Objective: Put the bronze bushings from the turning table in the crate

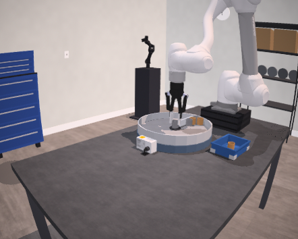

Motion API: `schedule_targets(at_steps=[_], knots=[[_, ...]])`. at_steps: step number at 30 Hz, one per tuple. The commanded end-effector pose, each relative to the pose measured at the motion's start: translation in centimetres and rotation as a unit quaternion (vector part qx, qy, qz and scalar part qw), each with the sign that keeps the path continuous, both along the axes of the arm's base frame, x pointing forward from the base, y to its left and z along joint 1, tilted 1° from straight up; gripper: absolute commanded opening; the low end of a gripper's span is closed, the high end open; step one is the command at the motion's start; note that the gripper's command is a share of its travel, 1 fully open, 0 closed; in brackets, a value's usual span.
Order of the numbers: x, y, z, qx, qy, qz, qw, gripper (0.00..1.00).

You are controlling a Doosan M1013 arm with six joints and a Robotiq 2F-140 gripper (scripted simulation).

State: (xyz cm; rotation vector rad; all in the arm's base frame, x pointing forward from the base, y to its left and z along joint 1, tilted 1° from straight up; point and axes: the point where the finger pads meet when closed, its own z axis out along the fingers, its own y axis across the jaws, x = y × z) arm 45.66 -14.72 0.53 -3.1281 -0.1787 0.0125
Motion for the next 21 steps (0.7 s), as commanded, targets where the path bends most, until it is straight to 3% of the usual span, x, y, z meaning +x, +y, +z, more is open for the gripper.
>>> schedule_targets(at_steps=[1, 7, 21], knots=[[0.0, -0.1, 1.4, 0.000, 0.000, 0.001, 1.000, 0.28], [0.0, -0.1, 3.6, 0.000, 0.000, 0.001, 1.000, 0.28], [0.0, -0.1, 3.8, 0.000, 0.000, 0.001, 1.000, 0.28]])
